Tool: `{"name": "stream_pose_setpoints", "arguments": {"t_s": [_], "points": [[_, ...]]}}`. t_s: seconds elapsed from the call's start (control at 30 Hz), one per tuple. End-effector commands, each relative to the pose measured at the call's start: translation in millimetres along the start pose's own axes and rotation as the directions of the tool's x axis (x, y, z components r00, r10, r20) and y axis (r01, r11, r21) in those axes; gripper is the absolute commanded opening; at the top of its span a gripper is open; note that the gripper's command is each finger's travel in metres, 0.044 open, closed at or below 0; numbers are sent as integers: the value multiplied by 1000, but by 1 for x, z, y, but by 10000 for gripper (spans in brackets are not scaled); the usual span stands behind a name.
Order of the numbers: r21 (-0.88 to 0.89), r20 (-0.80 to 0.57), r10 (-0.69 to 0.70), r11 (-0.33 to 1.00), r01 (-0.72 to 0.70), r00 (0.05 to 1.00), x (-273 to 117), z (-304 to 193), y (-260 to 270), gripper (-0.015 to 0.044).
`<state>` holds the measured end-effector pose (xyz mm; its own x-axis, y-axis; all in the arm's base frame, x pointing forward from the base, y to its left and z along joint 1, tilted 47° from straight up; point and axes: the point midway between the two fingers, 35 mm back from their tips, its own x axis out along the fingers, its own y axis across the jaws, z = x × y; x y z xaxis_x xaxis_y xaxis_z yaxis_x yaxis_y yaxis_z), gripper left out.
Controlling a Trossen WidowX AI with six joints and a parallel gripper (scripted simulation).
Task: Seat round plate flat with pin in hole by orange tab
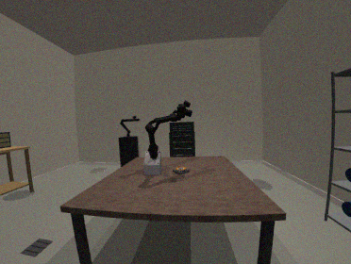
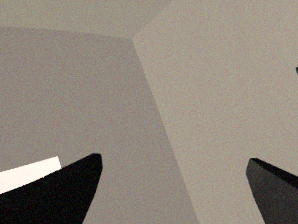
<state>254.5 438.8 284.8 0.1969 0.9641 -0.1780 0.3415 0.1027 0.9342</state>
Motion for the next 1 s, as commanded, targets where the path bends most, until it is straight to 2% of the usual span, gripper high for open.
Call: {"name": "stream_pose_setpoints", "arguments": {"t_s": [0.0, 0.03, 0.1, 0.27, 0.47, 0.53, 0.63, 0.77, 0.8, 0.83, 0.9, 0.97], "points": [[-13, 0, -7, 1000, 7, 1000, 0, 1, -2, 374], [-43, 18, -32, 999, 33, 999, 0, 7, -10, 348], [-95, 162, -154, 981, 171, 975, -2, 48, -56, 295], [-105, 320, -295, 933, 344, 900, -14, 92, -110, 164], [-63, 547, -563, 710, 701, 619, -70, 157, -213, 6], [-45, 579, -615, 632, 774, 536, -87, 168, -235, 0], [3, 628, -717, 393, 920, 304, -137, 186, -285, 0], [46, 630, -777, 34, 998, -3, -206, 193, -333, 0], [48, 627, -778, 5, 999, -26, -211, 193, -336, 0], [50, 619, -780, -85, 995, -98, -227, 193, -345, 0], [31, 579, -751, -368, 929, -317, -277, 187, -367, 0], [-18, 540, -695, -573, 819, -474, -315, 180, -378, 0]]}}
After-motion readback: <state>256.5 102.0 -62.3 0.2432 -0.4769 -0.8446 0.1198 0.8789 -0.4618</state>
